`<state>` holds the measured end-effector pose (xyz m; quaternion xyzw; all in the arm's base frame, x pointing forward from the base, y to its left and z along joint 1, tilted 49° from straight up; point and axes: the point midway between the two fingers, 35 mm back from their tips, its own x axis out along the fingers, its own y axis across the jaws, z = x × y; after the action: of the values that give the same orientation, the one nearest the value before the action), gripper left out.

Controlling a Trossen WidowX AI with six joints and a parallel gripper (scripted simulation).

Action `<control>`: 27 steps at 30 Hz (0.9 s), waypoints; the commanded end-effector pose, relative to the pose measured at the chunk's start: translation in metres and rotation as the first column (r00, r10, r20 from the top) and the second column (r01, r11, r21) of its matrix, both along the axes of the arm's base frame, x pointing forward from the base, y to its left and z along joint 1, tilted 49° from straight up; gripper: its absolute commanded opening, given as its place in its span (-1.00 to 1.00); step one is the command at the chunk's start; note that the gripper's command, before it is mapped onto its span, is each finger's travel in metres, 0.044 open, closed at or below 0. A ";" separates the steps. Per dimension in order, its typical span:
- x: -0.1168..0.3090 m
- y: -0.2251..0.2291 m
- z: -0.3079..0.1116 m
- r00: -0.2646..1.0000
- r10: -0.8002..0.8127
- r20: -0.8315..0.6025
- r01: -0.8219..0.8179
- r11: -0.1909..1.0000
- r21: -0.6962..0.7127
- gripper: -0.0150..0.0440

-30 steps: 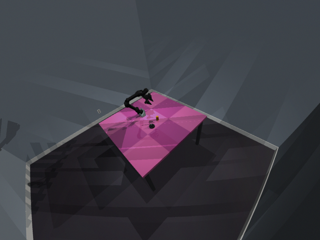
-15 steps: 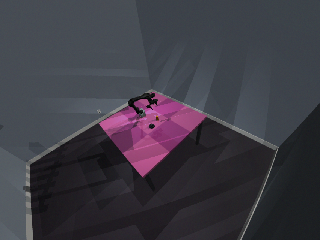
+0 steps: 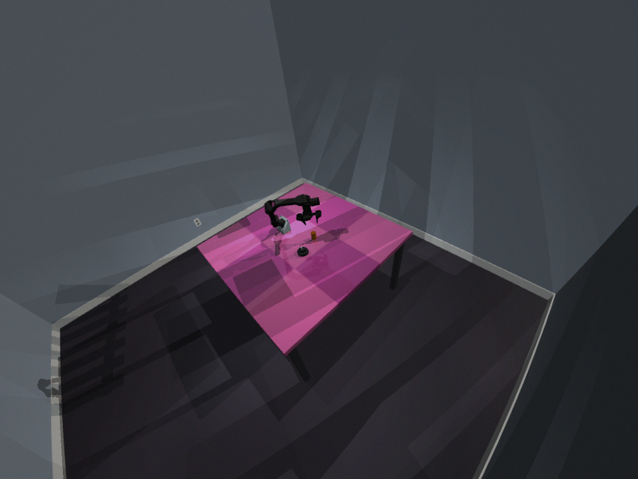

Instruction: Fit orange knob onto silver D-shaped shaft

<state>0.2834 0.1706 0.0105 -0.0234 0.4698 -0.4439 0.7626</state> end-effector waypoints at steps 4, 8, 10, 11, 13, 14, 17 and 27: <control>-0.003 -0.016 -0.024 0.965 -0.244 0.099 0.245 0.969 -0.003 1.00; -0.003 -0.016 -0.024 0.965 -0.244 0.099 0.245 0.969 -0.003 1.00; -0.003 -0.016 -0.024 0.965 -0.244 0.099 0.245 0.969 -0.003 1.00; -0.003 -0.017 -0.026 0.965 -0.244 0.099 0.245 0.969 -0.003 1.00; -0.001 -0.029 -0.036 0.965 -0.244 0.099 0.245 0.969 -0.004 1.00; 0.000 -0.036 -0.042 0.965 -0.244 0.100 0.245 0.969 -0.004 1.00; 0.000 -0.042 -0.047 0.965 -0.244 0.100 0.245 0.969 -0.004 1.00; 0.004 -0.054 -0.056 0.965 -0.244 0.101 0.245 0.969 -0.005 1.00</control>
<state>0.2870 0.1212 -0.0426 0.0551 0.4274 -0.5399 0.7231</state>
